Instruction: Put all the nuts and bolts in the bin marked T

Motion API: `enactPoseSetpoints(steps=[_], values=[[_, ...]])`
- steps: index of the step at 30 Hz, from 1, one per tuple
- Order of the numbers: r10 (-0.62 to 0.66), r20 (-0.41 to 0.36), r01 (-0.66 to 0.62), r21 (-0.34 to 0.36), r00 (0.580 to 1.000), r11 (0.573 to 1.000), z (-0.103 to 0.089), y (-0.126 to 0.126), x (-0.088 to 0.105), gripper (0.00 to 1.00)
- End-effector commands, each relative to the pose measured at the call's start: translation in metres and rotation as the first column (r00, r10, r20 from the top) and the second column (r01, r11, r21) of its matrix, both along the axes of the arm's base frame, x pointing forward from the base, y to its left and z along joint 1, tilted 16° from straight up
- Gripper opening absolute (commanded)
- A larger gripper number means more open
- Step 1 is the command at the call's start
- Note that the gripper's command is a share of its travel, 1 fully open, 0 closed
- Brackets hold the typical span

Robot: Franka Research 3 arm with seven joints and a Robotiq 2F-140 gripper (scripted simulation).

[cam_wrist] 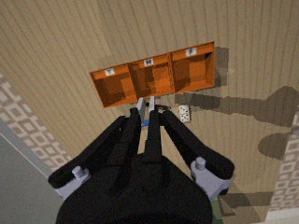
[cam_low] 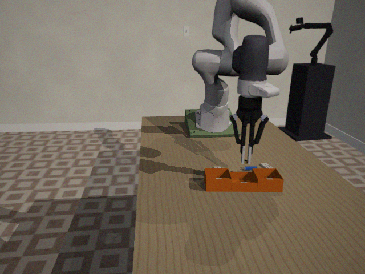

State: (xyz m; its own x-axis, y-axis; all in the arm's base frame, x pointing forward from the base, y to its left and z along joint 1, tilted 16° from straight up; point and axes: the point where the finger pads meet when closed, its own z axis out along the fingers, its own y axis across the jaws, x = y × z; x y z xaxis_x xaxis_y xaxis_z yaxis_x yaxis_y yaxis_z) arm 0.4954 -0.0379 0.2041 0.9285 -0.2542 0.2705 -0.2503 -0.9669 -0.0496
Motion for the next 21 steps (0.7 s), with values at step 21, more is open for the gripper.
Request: enactPoseSetpoints(steps=[21], values=[[0.514,-0.05,-0.515,-0.151,0.856,0.844,0.011,0.06,0.045,0.07]])
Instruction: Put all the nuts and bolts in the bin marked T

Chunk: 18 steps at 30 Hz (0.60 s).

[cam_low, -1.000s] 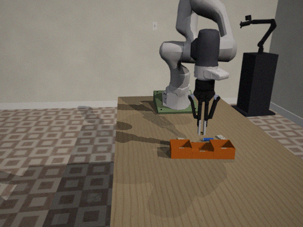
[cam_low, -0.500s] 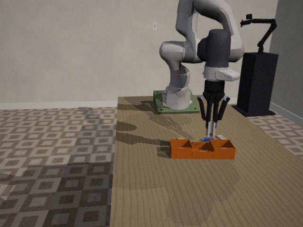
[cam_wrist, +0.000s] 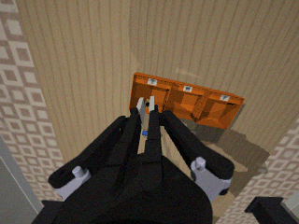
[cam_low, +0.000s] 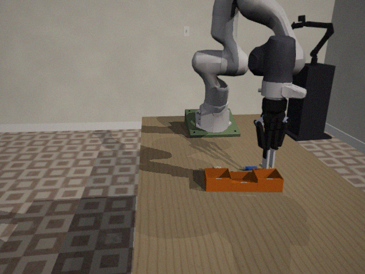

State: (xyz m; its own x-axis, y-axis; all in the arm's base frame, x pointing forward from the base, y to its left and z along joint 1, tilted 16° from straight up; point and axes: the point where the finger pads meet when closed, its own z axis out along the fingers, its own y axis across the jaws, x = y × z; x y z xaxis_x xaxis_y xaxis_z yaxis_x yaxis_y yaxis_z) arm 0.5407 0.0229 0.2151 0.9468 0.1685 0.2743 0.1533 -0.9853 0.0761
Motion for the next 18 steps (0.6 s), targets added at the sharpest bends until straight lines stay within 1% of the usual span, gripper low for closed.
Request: enactPoseSetpoints(steps=[1,2,3,8,17,18], values=[[0.135,-0.01,-0.135,-0.035,0.991,0.99,-0.0004,-0.0005,-0.0003,0.07],[0.135,-0.01,-0.135,-0.035,0.991,0.99,-0.0004,-0.0005,-0.0003,0.07],[0.176,-0.014,-0.176,-0.05,0.984,0.983,-0.0004,-0.0005,-0.0003,0.07],[0.248,-0.021,-0.249,-0.077,0.968,0.965,-0.0004,-0.0005,-0.0003,0.07],[0.376,-0.039,-0.378,-0.124,0.926,0.917,-0.0005,-0.0004,-0.0005,0.07],[0.376,-0.039,-0.378,-0.124,0.926,0.917,-0.0005,-0.0004,-0.0005,0.07]])
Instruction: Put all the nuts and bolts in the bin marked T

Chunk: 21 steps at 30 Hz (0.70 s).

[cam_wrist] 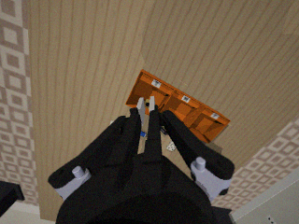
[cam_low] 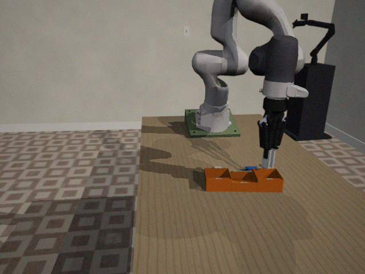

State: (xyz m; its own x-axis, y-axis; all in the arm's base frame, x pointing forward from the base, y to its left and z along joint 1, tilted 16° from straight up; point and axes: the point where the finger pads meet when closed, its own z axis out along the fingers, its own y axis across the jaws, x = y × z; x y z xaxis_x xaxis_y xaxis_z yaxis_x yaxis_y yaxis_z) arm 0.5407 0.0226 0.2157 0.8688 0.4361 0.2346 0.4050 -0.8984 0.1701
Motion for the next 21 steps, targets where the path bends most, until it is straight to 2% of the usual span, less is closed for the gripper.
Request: enactPoseSetpoints(steps=[1,11,18,21], values=[[0.123,-0.009,-0.123,-0.028,0.992,0.992,-0.0011,0.0,-0.0006,0.07],[0.291,-0.029,-0.293,-0.084,0.956,0.953,-0.0012,0.0005,-0.001,0.07],[0.359,-0.04,-0.362,-0.104,0.932,0.927,-0.0013,0.0007,-0.0011,0.07],[0.42,-0.052,-0.423,-0.121,0.906,0.898,-0.0013,0.0009,-0.0011,0.07]])
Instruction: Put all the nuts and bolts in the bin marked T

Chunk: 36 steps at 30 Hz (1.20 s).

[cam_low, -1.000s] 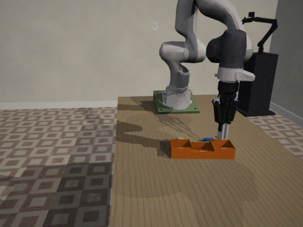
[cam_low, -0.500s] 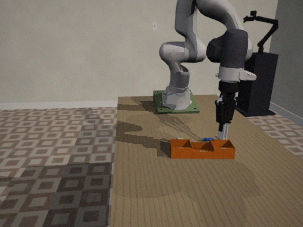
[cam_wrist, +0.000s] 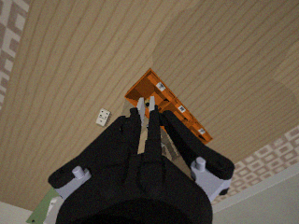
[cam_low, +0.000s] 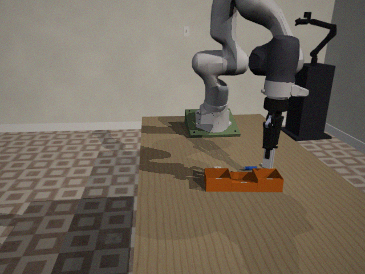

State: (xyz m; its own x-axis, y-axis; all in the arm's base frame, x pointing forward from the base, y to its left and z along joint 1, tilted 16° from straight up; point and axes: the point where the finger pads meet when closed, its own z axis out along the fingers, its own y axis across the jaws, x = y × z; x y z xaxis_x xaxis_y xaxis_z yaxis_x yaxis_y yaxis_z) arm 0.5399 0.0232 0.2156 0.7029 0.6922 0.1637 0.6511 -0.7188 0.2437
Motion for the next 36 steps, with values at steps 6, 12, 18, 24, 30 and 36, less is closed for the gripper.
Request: enactPoseSetpoints(steps=[6,12,18,24,30,36], values=[[0.221,-0.022,-0.222,-0.051,0.975,0.974,-0.0012,0.0004,-0.0005,0.07],[0.301,-0.033,-0.302,-0.069,0.953,0.951,-0.0012,0.0005,-0.0006,0.07],[0.373,-0.044,-0.376,-0.084,0.927,0.923,-0.0012,0.0005,-0.0007,0.07],[0.446,-0.057,-0.449,-0.097,0.893,0.888,-0.0013,0.0005,-0.0008,0.07],[0.504,-0.069,-0.509,-0.105,0.861,0.854,-0.0012,0.0005,-0.0008,0.07],[0.561,-0.081,-0.567,-0.111,0.824,0.816,-0.0013,0.0005,-0.0008,0.07]])
